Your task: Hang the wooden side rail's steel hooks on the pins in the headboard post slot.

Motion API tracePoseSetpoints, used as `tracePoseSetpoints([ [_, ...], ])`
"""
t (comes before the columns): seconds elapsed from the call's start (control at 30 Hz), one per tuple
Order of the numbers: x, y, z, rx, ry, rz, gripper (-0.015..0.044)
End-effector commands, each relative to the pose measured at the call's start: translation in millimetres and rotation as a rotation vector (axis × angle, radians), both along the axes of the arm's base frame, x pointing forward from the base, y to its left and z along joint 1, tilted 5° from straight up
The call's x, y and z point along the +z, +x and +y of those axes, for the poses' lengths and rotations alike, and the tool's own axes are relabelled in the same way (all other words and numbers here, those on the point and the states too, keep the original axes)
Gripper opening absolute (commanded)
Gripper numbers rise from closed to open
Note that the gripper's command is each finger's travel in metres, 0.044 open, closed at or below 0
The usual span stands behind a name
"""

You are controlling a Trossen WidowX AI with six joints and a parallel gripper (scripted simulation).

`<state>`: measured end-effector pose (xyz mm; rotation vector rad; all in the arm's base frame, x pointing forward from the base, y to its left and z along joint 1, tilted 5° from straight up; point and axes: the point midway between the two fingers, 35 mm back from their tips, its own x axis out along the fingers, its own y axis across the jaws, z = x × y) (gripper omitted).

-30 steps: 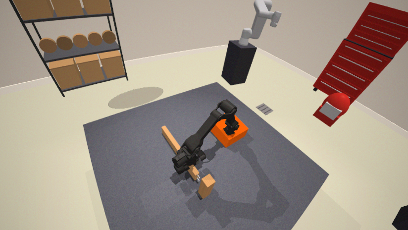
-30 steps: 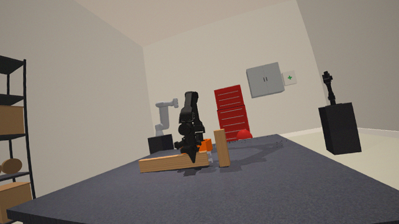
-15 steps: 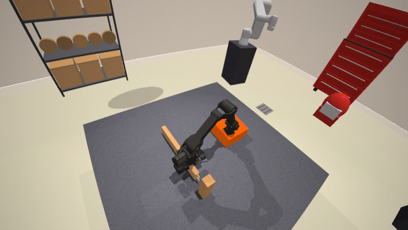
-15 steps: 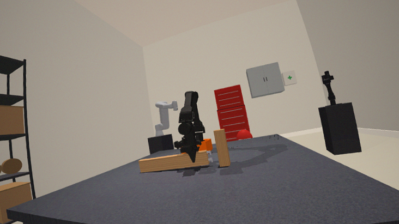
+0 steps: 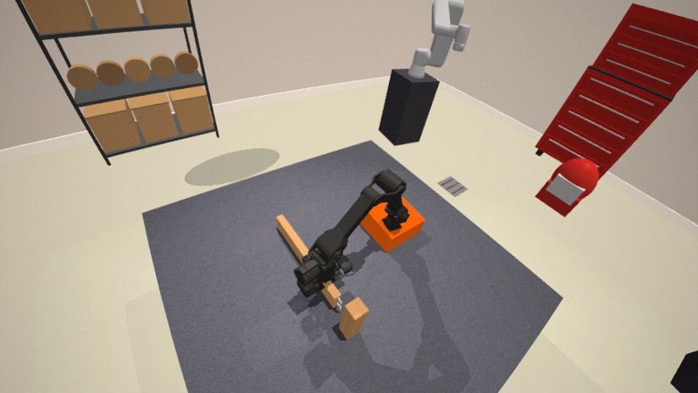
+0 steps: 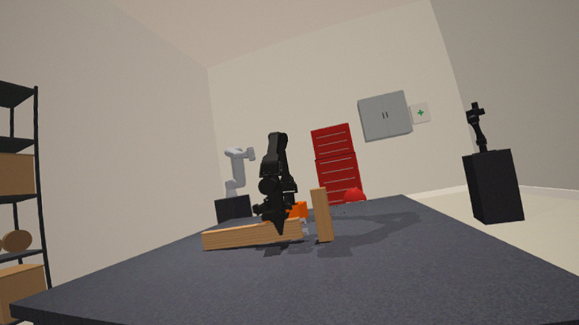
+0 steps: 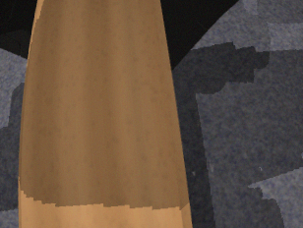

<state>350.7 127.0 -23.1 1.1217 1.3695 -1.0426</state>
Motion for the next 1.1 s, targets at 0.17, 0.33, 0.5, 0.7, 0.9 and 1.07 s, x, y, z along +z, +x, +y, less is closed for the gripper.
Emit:
tracePoseSetpoints([
  [0.17,6.8,4.2,-0.2,0.0,-0.003,-0.016,0.0],
  [0.33,7.6,4.2,-0.3,0.0,-0.003,-0.016,0.0],
  [0.5,8.5,4.2,-0.4,0.0,-0.003,-0.016,0.0],
  [0.7,9.5,4.3,-0.5,0.0,-0.003,-0.016,0.0],
  [0.9,10.5,4.3,-0.5,0.0,-0.003,-0.016,0.0],
  [1.07,11.3,4.3,-0.6,0.0,-0.003,-0.016,0.0],
])
